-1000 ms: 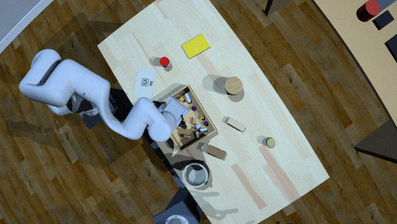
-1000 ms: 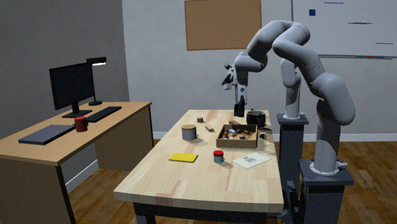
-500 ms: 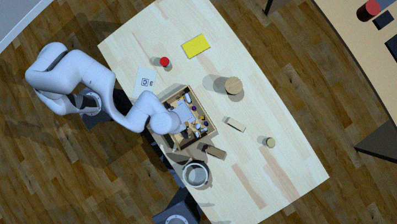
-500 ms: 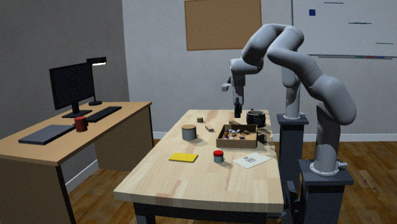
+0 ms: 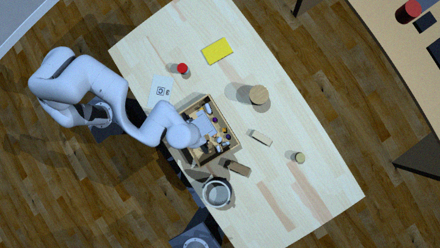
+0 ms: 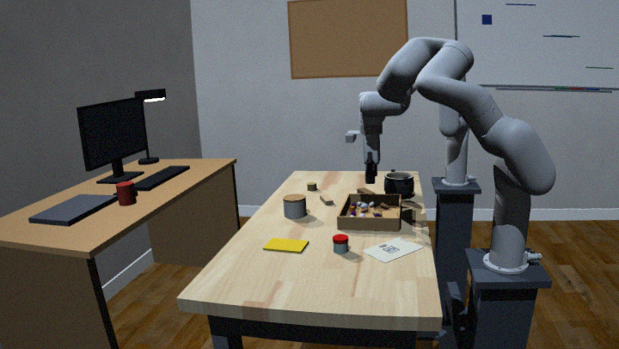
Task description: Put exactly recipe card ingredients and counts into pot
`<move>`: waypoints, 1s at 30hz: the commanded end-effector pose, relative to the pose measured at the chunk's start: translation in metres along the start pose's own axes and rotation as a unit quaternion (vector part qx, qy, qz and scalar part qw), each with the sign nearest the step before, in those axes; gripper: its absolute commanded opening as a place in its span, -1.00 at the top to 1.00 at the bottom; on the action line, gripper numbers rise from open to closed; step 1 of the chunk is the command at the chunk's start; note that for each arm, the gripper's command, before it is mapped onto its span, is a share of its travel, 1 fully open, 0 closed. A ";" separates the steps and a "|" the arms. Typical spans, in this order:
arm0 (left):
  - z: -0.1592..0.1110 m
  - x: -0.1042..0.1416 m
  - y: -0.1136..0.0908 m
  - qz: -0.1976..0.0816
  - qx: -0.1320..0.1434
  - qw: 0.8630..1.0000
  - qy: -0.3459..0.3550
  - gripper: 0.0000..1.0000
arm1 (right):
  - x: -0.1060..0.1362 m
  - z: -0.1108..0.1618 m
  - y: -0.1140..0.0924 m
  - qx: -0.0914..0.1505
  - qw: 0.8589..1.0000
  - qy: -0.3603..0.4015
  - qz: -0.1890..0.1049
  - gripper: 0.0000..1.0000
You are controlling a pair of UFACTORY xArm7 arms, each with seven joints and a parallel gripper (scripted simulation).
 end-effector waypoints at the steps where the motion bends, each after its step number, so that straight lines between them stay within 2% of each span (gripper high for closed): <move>1: 0.000 0.000 -0.001 0.001 0.001 1.000 0.001 -1.00 | 0.008 0.012 -0.013 0.011 1.000 0.022 -0.005 -1.00; 10: 0.000 0.000 -0.001 0.000 0.001 1.000 0.020 -1.00 | 0.026 0.034 -0.035 0.032 0.997 0.067 -0.015 -1.00; 18: 0.000 0.001 -0.001 -0.001 0.000 0.996 0.088 -1.00 | 0.045 0.053 -0.056 0.053 0.992 0.110 -0.024 -1.00; 23: -0.001 0.001 -0.001 -0.001 -0.001 0.988 0.157 -1.00 | 0.058 0.064 -0.069 0.066 0.988 0.139 -0.029 -1.00; 25: -0.001 0.001 -0.001 -0.001 -0.001 0.988 0.157 -1.00 | 0.058 0.064 -0.069 0.066 0.988 0.139 -0.029 -1.00; 26: -0.001 0.001 -0.001 -0.001 -0.001 0.985 0.173 -1.00 | 0.066 0.070 -0.076 0.074 0.985 0.155 -0.033 -1.00; 30: -0.002 0.001 -0.001 -0.002 -0.001 0.970 0.243 -1.00 | 0.075 0.077 -0.085 0.082 0.981 0.174 -0.036 -1.00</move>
Point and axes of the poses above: on each arm, the point where the finger pads meet when closed, its own y axis out along the fingers, its own z axis across the jaws, x = y × z, the point moved 7 cm from there along -y, back along the fingers, and after that the axes turned 8 degrees about -y, right-handed, at the moved point
